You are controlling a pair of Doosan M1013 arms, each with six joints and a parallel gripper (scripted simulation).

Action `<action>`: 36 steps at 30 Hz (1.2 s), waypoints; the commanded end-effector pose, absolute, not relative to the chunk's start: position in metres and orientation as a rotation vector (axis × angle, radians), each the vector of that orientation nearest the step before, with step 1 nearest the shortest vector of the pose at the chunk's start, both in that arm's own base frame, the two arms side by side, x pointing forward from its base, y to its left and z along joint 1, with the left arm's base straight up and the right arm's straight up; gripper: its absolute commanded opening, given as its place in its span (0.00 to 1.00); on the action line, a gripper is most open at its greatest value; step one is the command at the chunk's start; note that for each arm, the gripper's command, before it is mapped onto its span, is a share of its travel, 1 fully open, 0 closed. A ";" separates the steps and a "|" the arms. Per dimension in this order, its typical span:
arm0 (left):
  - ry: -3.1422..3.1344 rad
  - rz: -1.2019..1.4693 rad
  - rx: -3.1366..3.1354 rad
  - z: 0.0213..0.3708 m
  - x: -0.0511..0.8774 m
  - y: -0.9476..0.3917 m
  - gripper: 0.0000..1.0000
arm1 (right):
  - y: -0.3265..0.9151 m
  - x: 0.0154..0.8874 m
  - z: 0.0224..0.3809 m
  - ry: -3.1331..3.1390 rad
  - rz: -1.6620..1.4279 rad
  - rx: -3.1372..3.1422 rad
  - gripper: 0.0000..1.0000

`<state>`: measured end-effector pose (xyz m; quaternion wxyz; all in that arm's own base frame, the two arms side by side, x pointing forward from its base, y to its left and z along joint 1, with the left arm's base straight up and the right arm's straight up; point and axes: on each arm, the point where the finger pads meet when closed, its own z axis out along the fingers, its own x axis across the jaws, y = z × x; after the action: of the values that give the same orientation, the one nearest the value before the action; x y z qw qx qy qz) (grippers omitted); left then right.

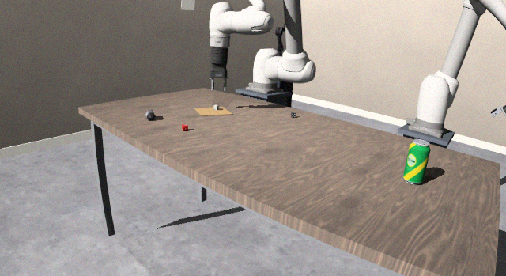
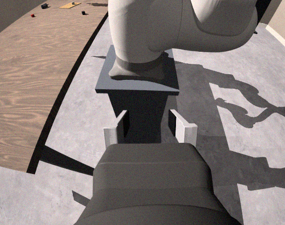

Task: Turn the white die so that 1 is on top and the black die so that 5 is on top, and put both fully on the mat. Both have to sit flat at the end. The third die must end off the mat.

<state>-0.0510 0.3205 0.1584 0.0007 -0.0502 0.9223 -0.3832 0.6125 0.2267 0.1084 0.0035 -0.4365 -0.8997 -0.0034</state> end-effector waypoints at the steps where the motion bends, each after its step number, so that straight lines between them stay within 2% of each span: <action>1: 2.897 -1.202 -0.158 0.159 -0.051 0.321 1.00 | 0.227 0.612 0.109 -2.730 0.000 -1.555 1.00; 16: 2.897 -1.202 -0.158 0.159 -0.051 0.321 1.00 | 0.234 0.612 0.106 -2.083 0.000 -2.353 1.00; 19: 2.897 -1.202 -0.158 0.159 -0.051 0.321 1.00 | 0.234 0.612 0.106 -2.079 0.000 -2.356 1.00; 36: 2.897 -1.202 -0.158 0.159 -0.051 0.321 1.00 | 0.238 0.623 0.103 -1.152 0.000 -2.923 1.00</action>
<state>-0.0510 0.3205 0.1584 0.0007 -0.0502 0.9223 -0.3832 0.6218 0.2381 0.1026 0.0047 -0.9219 -0.3873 -0.0005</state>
